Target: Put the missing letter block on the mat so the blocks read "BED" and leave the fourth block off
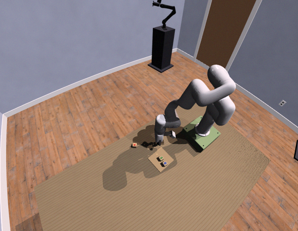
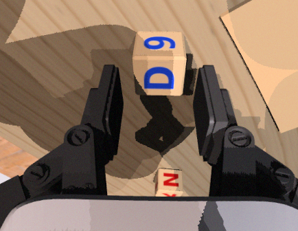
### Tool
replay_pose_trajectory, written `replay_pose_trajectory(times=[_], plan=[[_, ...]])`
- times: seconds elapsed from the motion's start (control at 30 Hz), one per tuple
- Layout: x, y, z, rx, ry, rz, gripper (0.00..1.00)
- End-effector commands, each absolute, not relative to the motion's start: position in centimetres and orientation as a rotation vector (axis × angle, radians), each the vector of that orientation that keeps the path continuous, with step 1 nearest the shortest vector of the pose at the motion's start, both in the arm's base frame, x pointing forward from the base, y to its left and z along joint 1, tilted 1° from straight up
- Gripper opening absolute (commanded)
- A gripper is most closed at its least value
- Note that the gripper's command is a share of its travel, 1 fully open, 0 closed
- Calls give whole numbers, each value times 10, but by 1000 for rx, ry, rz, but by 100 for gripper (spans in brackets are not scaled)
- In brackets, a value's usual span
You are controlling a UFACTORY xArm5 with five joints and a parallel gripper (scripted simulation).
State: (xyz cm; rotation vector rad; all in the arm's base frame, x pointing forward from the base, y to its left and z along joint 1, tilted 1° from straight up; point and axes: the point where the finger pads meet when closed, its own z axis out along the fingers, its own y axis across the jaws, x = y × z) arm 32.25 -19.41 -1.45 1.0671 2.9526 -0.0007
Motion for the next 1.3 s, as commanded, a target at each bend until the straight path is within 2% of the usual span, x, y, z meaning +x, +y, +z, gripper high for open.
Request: replay_pose_trajectory(times=[0.0,1.27], plan=[[324,-195,-14,1066,2950,-2,47],[324,-194,-23,1066,2950,-2,47]])
